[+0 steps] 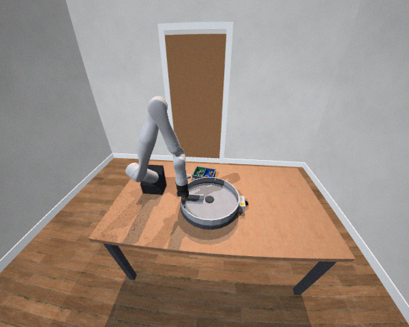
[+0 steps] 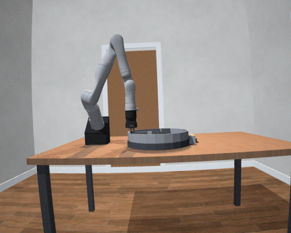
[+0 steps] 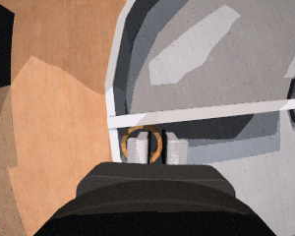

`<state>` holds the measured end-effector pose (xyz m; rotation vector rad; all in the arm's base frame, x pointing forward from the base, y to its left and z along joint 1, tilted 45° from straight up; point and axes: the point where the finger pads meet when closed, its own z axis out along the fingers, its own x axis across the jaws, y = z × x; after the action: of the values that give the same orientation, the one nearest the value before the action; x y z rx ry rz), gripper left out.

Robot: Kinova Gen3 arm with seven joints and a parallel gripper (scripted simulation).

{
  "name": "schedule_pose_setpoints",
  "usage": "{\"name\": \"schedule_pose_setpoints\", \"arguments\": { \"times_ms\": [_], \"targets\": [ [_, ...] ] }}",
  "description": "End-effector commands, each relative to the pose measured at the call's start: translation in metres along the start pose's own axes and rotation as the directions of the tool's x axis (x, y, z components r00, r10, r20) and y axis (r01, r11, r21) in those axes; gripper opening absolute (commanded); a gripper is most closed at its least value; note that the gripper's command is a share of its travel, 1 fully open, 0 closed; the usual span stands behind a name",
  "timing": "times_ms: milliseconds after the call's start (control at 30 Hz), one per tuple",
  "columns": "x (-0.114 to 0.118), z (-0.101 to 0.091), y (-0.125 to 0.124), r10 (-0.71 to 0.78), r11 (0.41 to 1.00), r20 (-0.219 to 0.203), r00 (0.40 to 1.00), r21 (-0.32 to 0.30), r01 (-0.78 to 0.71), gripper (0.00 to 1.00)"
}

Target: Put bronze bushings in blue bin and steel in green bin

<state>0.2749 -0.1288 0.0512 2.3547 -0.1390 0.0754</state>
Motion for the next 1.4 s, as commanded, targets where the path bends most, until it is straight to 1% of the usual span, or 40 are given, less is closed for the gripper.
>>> {"name": "schedule_pose_setpoints", "arguments": {
  "times_ms": [0,1133,1367],
  "targets": [
    [0.0,-0.001,0.0,0.0,1.0,-0.001,1.0,0.001,0.0,0.0],
    [0.0,-0.012,0.0,-0.001,1.0,-0.001,1.0,0.001,0.001,0.0],
    [0.0,-0.012,0.0,-0.001,1.0,-0.001,1.0,0.001,0.001,0.0]
  ]
}}
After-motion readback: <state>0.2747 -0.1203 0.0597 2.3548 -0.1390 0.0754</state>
